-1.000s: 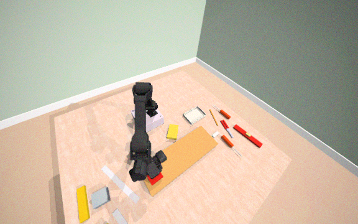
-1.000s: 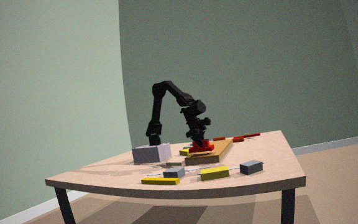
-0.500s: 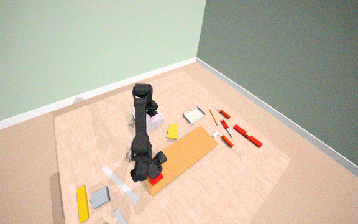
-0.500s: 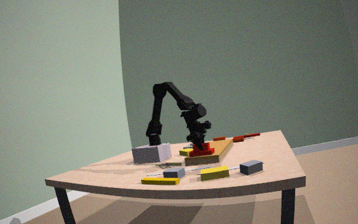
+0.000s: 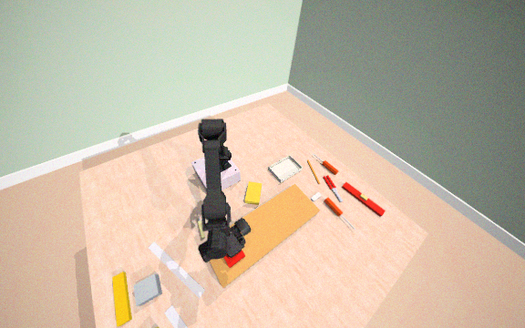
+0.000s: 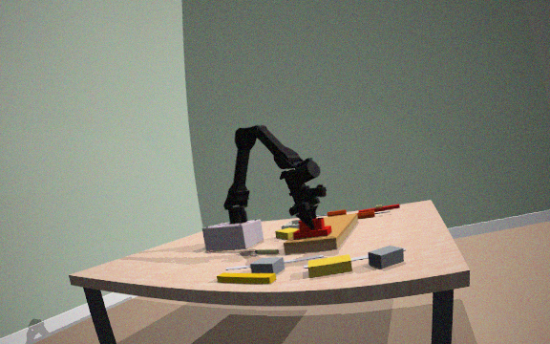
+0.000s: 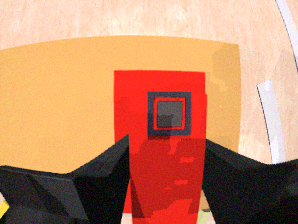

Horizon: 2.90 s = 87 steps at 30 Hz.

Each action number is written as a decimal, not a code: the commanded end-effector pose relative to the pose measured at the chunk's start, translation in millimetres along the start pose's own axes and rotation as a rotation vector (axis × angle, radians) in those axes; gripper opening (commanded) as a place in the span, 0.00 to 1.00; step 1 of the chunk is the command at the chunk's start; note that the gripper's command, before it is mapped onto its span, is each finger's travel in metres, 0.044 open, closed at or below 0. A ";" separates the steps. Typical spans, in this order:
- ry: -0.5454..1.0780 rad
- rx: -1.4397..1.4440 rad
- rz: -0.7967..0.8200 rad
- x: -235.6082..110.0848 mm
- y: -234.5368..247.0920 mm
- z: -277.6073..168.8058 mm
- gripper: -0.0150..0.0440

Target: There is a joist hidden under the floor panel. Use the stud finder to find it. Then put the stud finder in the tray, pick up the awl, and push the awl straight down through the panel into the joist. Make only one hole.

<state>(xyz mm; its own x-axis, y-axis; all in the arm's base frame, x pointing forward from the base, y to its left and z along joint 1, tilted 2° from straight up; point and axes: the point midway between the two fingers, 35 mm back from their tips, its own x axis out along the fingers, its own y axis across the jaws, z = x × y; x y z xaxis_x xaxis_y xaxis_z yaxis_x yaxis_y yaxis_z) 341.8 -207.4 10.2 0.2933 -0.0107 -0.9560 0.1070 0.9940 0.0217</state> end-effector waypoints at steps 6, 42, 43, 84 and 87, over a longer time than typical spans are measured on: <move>0.002 0.003 0.005 0.8 24.9 -0.5 0.25; 0.002 0.005 0.013 0.6 116.3 0.3 0.25; 0.002 0.005 0.013 0.6 118.8 0.3 0.25; 0.002 0.008 0.023 -1.2 222.9 1.4 0.25; 0.002 0.008 0.024 -1.4 230.5 1.5 0.25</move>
<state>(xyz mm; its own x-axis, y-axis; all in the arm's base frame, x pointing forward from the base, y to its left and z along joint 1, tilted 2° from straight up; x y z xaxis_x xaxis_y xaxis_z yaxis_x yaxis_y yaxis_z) 366.5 10.7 16.6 0.2951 0.0063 -0.9555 0.1128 0.9928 0.0414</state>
